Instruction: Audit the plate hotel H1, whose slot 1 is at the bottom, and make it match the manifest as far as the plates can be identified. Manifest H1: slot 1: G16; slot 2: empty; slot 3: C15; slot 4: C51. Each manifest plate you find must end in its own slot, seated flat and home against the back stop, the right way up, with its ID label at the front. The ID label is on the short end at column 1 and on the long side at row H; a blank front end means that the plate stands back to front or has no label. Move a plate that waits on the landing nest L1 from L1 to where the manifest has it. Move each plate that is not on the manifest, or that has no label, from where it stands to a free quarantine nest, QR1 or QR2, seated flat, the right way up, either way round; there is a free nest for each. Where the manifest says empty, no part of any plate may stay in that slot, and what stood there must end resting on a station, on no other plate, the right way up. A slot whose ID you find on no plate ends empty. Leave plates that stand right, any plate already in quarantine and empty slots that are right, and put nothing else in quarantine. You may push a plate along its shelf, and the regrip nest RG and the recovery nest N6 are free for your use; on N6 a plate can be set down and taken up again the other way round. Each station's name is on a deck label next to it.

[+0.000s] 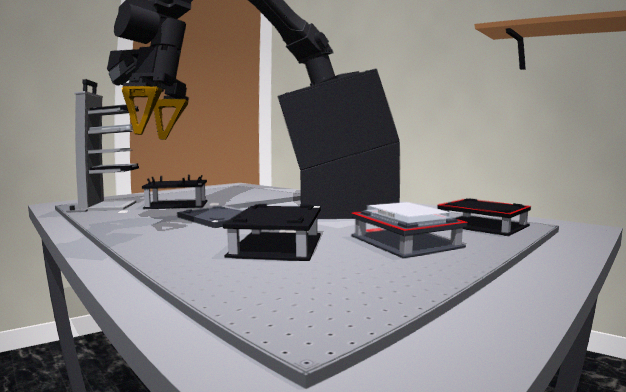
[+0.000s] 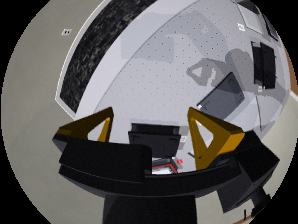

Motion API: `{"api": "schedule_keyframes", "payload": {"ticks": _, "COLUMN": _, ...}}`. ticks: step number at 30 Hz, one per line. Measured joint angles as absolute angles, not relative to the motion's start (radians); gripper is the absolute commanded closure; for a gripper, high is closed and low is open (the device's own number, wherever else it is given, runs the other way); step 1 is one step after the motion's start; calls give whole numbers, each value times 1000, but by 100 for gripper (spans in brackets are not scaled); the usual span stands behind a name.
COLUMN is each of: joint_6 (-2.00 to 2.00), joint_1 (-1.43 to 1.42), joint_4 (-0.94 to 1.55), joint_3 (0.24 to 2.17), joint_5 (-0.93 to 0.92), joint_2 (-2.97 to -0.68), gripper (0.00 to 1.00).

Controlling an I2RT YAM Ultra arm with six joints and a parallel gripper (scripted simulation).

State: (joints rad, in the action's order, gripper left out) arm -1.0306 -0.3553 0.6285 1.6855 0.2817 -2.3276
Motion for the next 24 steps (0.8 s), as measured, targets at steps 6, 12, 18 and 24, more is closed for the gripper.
{"api": "schedule_keyframes", "payload": {"ticks": 6, "joint_6": -1031, "joint_1": -355, "joint_4": 628, "joint_3": 1686, "joint_5": 282, "joint_2": -2328, "gripper": 0}}
{"api": "schedule_keyframes", "payload": {"ticks": 12, "joint_6": -1031, "joint_1": -355, "joint_4": 628, "joint_3": 1686, "joint_5": 282, "joint_2": -2328, "gripper": 0}}
{"api": "schedule_keyframes", "payload": {"ticks": 18, "joint_6": -1026, "joint_1": -355, "joint_4": 626, "joint_3": 1683, "joint_5": 281, "joint_2": -2326, "gripper": 100}}
{"api": "schedule_keyframes", "payload": {"ticks": 24, "joint_6": -936, "joint_1": -341, "joint_4": 627, "joint_3": 1615, "joint_5": 271, "joint_2": -2280, "gripper": 100}}
